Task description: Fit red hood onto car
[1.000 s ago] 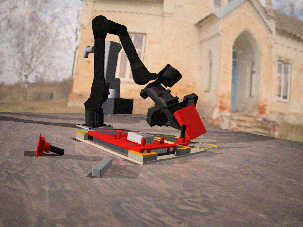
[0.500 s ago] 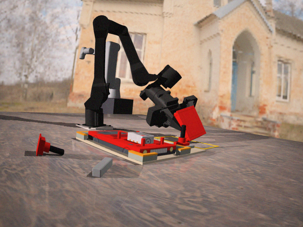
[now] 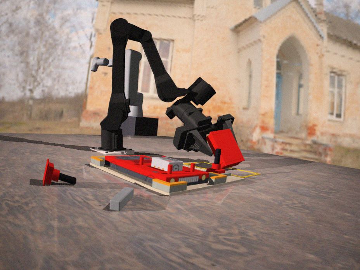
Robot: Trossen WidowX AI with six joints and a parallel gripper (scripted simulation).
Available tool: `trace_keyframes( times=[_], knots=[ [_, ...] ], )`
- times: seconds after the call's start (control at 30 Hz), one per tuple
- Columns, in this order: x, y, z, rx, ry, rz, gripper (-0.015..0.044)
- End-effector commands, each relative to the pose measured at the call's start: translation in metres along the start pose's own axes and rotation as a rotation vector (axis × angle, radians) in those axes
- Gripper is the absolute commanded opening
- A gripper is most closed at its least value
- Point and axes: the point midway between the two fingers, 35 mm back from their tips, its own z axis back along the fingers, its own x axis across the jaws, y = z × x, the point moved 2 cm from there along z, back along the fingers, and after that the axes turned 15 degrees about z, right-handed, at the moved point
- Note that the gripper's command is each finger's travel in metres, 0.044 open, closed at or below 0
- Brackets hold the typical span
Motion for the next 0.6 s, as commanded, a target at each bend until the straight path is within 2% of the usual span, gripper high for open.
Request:
trace_keyframes(
  times=[0.0, 0.47, 0.53, 0.57],
  knots=[
    [-0.005, 0.003, 0.009, -0.005, 0.0, 0.018, 0.044],
    [-0.004, 0.033, 0.114, -0.007, -0.002, 0.297, 0.044],
    [-0.002, 0.035, 0.119, -0.003, -0.001, 0.311, 0.044],
    [-0.011, 0.021, 0.088, -0.03, -0.005, 0.246, 0.044]
  ],
)
